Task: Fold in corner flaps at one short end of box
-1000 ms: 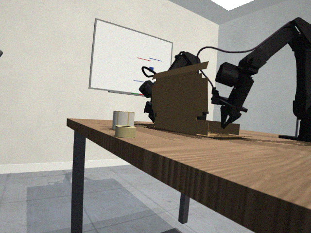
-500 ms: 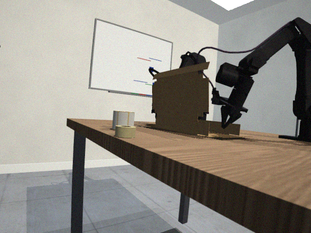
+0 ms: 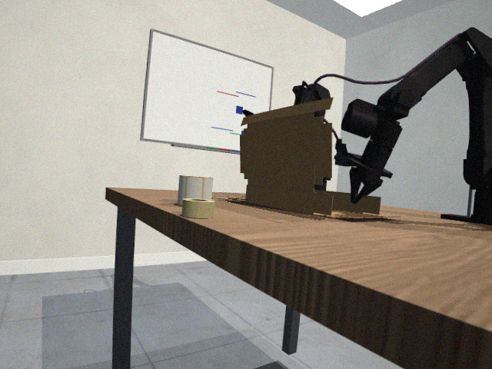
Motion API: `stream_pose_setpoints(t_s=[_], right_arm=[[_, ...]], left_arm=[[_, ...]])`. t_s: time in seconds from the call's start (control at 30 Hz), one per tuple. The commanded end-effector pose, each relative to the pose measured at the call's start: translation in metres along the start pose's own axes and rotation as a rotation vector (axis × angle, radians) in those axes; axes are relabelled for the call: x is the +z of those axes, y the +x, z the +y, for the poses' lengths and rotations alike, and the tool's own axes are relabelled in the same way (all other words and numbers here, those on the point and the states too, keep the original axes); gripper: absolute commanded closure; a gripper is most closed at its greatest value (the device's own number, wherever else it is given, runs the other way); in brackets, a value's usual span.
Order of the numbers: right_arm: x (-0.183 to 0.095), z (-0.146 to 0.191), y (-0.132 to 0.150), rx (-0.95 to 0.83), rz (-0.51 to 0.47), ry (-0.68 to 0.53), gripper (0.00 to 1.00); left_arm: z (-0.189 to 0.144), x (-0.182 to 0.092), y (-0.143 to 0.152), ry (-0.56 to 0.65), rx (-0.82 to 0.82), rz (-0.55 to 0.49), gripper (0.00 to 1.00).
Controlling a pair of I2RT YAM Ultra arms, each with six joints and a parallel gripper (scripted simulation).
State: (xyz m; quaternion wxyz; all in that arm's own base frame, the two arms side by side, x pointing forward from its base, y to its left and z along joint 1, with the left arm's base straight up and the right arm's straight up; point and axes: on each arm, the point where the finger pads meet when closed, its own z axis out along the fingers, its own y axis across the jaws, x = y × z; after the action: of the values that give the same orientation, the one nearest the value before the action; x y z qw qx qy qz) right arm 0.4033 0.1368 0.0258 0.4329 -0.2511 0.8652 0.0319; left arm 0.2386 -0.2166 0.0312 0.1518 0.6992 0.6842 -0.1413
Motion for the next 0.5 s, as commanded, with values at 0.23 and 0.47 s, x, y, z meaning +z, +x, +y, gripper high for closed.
stream_pose_setpoints(t_s=[0.23,0.47], right_arm=[[0.002,0.003,-0.003,0.183,0.056,0.239,0.93],[0.003,0.008,-0.004,0.257,0.075,0.329,0.93]], left_arm=[[-0.001,-0.006,-0.002,-0.016,0.007,-0.015,0.97],[-0.001,-0.006,-0.002,-0.016,0.007,-0.014,0.97]])
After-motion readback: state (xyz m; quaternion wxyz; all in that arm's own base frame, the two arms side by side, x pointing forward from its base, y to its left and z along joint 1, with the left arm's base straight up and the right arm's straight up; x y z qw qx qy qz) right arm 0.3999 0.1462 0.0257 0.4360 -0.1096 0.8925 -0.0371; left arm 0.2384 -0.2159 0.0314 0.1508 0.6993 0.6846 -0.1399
